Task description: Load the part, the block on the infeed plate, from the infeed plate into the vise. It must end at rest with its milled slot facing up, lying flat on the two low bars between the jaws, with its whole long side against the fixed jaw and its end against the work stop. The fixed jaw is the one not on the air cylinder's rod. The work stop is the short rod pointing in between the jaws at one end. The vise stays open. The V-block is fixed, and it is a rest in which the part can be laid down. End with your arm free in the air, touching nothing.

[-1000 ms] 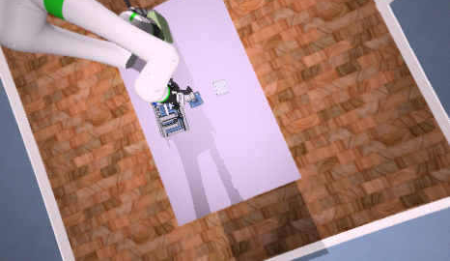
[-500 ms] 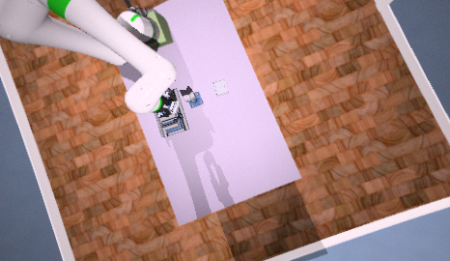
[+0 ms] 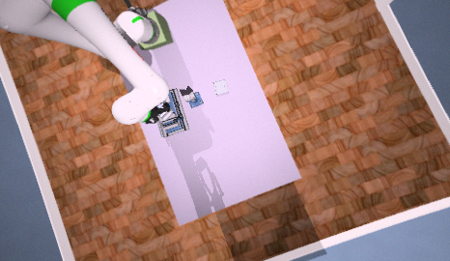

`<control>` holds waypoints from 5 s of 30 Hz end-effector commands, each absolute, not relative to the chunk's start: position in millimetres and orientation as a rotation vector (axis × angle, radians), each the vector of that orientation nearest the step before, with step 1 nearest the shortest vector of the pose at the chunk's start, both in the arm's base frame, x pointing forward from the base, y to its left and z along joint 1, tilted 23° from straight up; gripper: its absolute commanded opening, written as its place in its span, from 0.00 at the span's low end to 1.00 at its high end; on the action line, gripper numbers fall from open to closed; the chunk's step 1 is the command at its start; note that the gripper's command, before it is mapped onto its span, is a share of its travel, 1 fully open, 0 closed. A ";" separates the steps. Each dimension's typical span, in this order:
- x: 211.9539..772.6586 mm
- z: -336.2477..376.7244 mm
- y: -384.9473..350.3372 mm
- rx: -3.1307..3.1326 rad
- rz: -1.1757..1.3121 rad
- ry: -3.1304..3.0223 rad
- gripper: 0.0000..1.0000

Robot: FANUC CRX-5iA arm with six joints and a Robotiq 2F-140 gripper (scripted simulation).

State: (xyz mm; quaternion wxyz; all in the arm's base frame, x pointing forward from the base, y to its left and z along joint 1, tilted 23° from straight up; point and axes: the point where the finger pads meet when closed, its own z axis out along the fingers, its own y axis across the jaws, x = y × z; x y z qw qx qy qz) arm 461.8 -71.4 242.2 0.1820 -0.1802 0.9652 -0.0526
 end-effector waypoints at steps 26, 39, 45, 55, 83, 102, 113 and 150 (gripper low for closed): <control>475.1 254.5 -142.6 0.108 -0.034 2.735 0.00; 475.4 254.9 -145.0 0.128 -0.031 2.733 0.00; 475.4 254.9 -145.0 0.128 -0.031 2.733 0.00; 475.4 254.9 -145.0 0.128 -0.031 2.733 0.00; 476.1 253.2 -145.1 0.128 -0.031 2.733 0.00; 482.8 238.0 -145.7 0.128 -0.031 2.733 0.00; 488.9 223.8 -146.3 0.128 -0.031 2.733 0.00; 510.7 173.7 -148.3 0.128 -0.031 2.733 0.00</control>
